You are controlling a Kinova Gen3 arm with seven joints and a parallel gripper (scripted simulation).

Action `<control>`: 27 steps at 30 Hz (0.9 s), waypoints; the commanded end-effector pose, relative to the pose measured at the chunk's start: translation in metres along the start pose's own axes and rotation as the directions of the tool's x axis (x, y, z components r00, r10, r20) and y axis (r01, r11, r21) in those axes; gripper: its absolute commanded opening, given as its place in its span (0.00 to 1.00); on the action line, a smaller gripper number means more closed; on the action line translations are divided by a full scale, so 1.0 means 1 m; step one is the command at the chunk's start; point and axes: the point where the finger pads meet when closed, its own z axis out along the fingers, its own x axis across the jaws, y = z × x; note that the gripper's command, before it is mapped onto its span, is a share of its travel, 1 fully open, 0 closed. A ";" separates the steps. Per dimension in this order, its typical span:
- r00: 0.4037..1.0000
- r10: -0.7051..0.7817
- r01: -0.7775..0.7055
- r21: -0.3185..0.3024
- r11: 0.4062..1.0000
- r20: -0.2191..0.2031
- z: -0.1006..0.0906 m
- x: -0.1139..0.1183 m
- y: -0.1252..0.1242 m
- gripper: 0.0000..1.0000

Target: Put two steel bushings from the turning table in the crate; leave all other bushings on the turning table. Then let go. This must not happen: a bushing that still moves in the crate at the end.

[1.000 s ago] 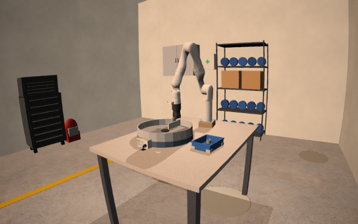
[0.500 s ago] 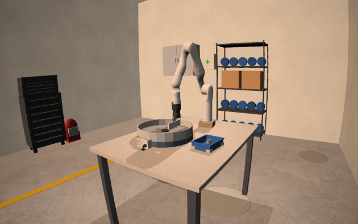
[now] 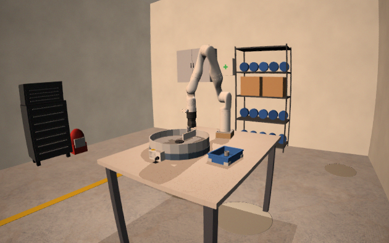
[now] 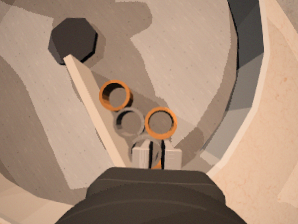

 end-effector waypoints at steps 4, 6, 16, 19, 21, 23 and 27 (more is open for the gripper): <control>1.000 0.000 0.000 0.001 1.000 0.000 -0.002 0.000 0.000 0.00; 1.000 0.000 0.000 0.001 1.000 0.000 -0.005 0.000 0.000 0.00; 1.000 0.000 0.000 0.001 1.000 0.000 -0.008 0.000 0.000 0.00; 1.000 0.000 0.000 0.001 1.000 0.000 -0.008 0.000 0.000 0.00; 1.000 0.000 0.000 0.001 1.000 0.000 -0.009 0.000 0.000 0.00; 1.000 0.000 0.000 0.001 1.000 0.000 -0.012 0.000 0.000 0.00; 1.000 0.000 0.000 0.001 1.000 0.000 -0.015 0.000 0.000 0.00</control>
